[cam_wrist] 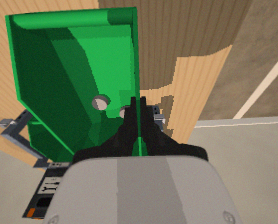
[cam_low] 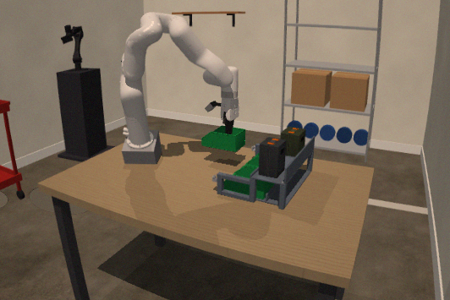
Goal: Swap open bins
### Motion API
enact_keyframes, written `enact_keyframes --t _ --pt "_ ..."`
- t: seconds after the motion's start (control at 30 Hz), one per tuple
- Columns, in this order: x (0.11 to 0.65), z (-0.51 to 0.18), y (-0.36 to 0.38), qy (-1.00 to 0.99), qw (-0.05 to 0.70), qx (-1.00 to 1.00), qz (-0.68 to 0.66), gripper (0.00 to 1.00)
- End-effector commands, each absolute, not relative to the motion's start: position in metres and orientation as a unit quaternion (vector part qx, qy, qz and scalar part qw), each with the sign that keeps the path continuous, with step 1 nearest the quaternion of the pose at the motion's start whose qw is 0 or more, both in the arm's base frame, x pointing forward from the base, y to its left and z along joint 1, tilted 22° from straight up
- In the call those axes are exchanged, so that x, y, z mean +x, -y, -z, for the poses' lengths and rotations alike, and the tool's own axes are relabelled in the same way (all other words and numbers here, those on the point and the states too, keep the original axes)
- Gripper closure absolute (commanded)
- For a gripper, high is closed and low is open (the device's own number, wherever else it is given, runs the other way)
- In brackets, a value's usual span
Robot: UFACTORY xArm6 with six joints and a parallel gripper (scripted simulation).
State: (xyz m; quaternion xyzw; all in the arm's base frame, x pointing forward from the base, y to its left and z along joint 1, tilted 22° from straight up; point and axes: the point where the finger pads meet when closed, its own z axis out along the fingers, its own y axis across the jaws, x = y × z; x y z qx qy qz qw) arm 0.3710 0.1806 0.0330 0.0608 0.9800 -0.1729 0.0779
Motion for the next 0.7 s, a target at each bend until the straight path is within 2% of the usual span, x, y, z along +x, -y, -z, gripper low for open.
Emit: enact_keyframes --t 0.0,0.67 --pt "0.375 -0.025 -0.204 -0.979 0.079 0.064 0.175 1.00" --pt "0.375 -0.017 -0.224 -0.979 0.079 0.065 0.175 1.00"
